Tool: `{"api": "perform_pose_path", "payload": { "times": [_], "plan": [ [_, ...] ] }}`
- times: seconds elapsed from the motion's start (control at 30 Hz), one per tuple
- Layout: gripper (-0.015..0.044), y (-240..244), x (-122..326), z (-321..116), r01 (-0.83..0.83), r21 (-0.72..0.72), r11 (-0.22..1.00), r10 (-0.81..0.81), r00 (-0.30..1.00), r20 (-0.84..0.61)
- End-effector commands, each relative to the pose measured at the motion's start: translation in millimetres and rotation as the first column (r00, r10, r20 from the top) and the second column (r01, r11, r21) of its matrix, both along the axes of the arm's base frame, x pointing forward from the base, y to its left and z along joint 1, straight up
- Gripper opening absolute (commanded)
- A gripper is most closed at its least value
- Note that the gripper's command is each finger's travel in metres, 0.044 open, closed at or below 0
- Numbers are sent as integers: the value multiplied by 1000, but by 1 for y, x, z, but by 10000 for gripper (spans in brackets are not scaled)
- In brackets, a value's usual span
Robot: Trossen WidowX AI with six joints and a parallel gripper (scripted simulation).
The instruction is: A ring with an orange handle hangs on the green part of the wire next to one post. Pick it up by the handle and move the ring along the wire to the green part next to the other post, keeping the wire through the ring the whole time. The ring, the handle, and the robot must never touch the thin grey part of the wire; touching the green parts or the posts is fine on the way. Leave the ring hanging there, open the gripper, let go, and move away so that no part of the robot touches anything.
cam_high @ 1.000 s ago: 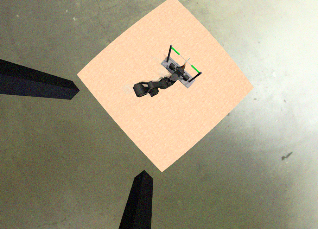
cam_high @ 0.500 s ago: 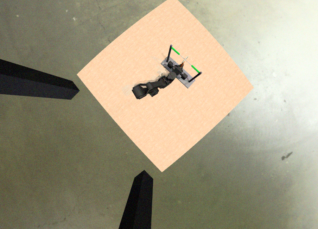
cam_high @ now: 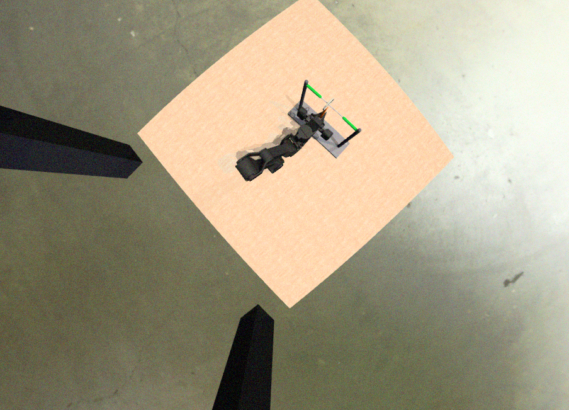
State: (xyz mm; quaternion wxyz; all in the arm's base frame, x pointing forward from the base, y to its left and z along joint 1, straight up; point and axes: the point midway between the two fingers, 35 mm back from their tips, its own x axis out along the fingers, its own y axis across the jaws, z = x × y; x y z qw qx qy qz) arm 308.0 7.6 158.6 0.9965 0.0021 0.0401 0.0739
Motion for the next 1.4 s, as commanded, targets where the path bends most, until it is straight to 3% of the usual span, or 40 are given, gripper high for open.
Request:
{"api": "perform_pose_path", "payload": {
  "times": [0.0,1.37],
  "plan": [
    [-150,4,0,0,1,5,1000,-1,1000,-2],
    [-150,42,-4,0,-45,-13,999,45,999,-4]
  ]
}}
